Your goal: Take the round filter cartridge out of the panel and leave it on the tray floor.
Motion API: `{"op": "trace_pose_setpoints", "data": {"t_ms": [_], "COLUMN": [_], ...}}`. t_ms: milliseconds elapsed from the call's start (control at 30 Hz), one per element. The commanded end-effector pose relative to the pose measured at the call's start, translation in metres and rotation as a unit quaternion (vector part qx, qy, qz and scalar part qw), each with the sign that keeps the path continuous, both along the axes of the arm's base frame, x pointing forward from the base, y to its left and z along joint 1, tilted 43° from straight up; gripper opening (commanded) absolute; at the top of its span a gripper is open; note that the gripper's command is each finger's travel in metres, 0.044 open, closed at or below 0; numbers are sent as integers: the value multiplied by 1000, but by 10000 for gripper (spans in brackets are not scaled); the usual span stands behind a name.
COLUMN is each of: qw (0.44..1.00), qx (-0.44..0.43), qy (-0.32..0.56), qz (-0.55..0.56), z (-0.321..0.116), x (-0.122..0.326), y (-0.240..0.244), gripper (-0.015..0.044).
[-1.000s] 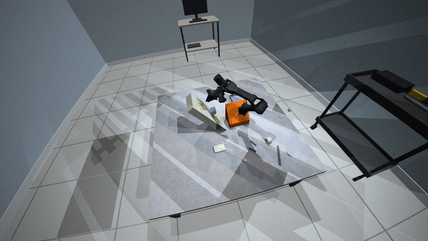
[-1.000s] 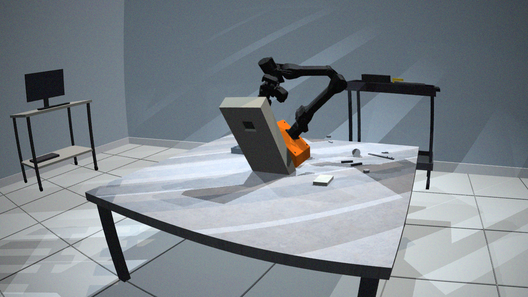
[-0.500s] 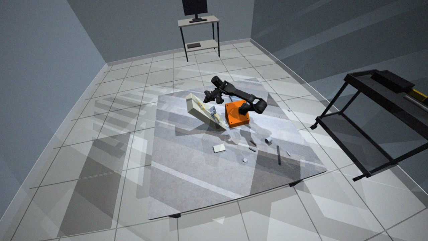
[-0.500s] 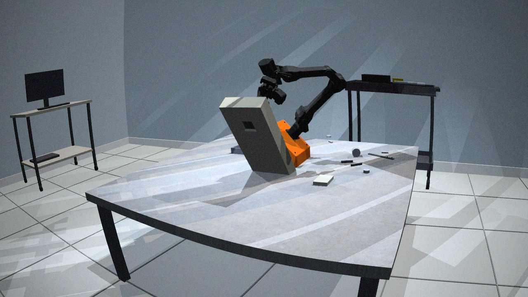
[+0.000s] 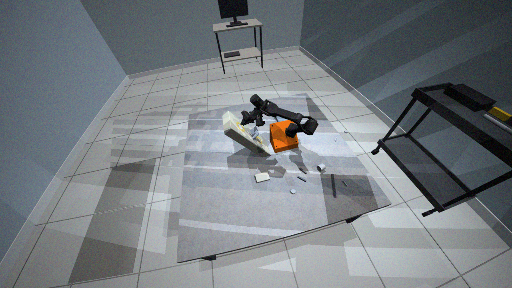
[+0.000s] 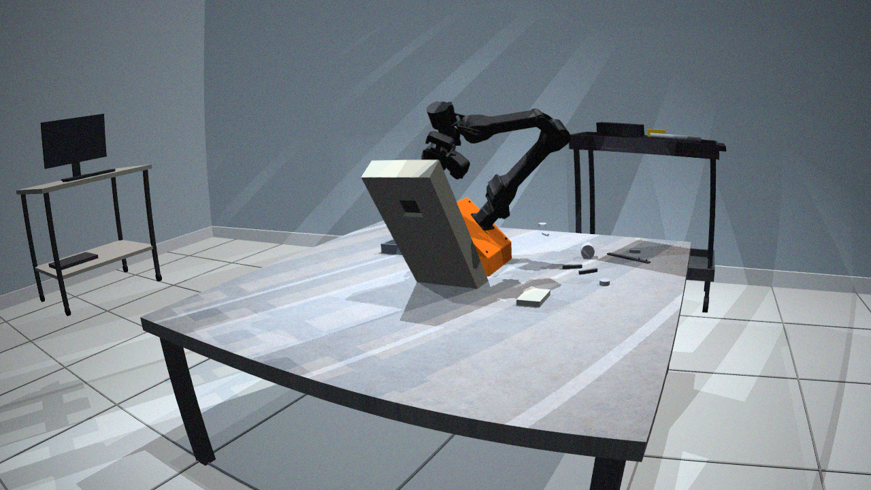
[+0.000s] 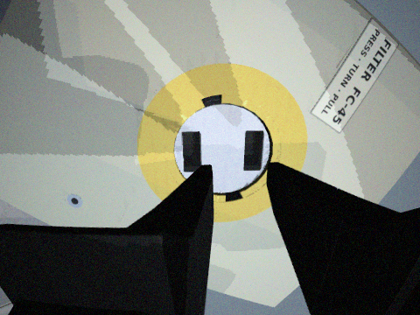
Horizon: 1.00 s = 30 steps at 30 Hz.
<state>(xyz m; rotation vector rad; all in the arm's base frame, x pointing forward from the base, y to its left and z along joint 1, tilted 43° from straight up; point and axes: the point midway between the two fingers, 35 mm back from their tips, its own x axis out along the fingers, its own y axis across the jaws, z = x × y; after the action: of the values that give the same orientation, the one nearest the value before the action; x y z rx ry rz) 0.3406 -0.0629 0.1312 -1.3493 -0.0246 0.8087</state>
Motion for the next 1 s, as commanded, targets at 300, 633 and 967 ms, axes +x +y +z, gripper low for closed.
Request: {"op": "trace_pose_setpoints", "data": {"t_ms": [300,633,967], "qw": [1000,1000,1000], "qx": [6,6,6], "qy": [7,7,7], "qz": [-1,-1,-1], "z": [-9,-12,-11], "x": [4,2,3], "y": [9,9,9], "gripper": [113,113,113]}}
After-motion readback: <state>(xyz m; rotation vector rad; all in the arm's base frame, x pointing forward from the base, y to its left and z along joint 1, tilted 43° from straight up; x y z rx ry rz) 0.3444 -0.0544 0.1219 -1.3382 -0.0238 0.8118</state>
